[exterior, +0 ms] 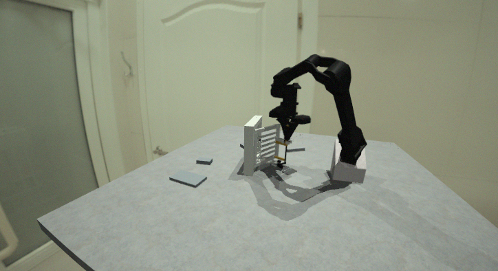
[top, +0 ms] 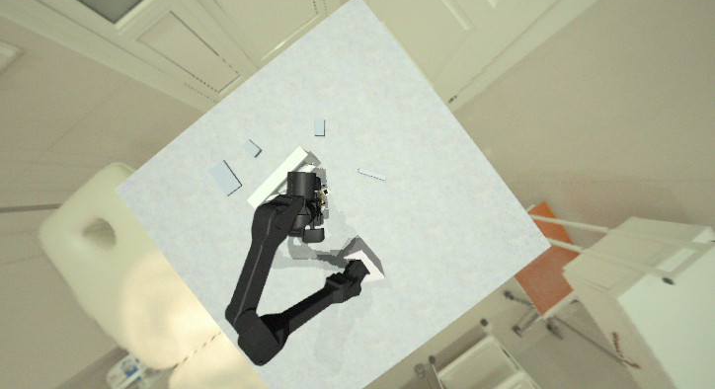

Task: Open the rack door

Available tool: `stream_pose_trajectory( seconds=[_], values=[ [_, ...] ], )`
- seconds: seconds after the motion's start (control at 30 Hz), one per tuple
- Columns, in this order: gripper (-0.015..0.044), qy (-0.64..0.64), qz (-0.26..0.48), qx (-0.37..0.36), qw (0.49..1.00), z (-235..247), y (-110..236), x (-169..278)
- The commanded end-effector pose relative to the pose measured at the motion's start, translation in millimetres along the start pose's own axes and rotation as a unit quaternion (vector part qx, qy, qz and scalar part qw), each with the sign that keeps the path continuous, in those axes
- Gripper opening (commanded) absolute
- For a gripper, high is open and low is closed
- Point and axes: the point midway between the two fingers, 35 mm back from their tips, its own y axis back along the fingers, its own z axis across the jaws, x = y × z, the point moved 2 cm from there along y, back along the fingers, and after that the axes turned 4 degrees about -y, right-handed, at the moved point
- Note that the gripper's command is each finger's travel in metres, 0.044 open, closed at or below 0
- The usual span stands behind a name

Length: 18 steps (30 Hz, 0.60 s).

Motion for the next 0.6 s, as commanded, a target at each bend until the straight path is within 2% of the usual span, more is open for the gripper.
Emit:
stream_pose_trajectory(
  seconds=[0.0, 0.57],
  values=[
    [0.001, -0.039, -0.001, 0.002, 0.999, 11, 0, -2],
    [0.001, -0.175, -0.001, 0.0, 0.984, 50, 0, -15]
  ],
)
